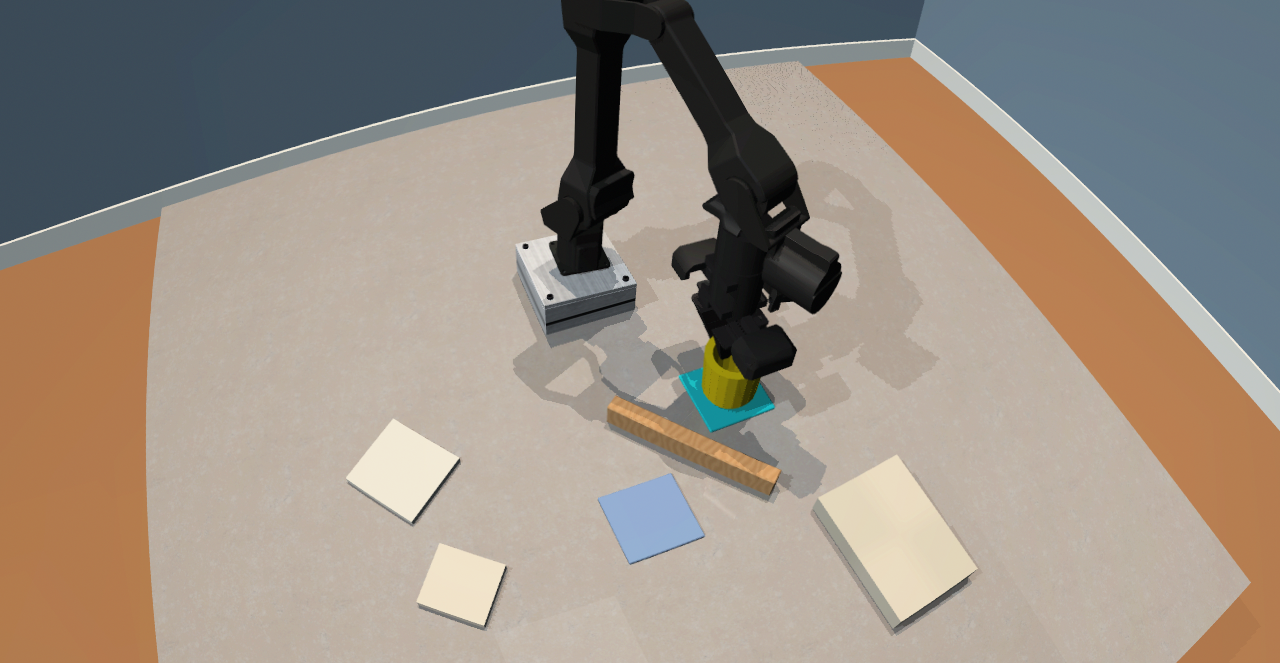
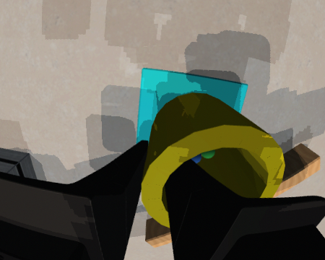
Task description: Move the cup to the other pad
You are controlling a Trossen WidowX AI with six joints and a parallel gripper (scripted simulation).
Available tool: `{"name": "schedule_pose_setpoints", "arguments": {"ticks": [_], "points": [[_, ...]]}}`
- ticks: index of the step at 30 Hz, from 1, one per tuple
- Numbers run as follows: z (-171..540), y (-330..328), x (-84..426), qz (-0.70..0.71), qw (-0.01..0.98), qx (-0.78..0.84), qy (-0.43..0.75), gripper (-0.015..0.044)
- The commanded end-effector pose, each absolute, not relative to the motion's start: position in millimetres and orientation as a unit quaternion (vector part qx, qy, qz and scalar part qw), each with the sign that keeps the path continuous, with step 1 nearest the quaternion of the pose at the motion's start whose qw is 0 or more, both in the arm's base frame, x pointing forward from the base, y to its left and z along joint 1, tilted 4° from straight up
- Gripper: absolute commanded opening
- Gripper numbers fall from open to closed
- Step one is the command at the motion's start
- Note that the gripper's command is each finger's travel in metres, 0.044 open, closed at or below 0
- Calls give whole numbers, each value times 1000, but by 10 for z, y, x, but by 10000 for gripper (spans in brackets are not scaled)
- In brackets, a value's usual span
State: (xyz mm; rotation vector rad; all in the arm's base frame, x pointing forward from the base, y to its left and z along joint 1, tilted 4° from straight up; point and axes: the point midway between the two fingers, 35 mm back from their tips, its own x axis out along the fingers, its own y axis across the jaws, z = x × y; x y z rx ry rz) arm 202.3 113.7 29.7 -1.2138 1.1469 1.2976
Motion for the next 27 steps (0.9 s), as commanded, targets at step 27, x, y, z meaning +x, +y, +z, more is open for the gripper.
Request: {"name": "schedule_pose_setpoints", "arguments": {"ticks": [27], "points": [[370, 1136, 2031, 535, 491, -500, 473, 146]]}}
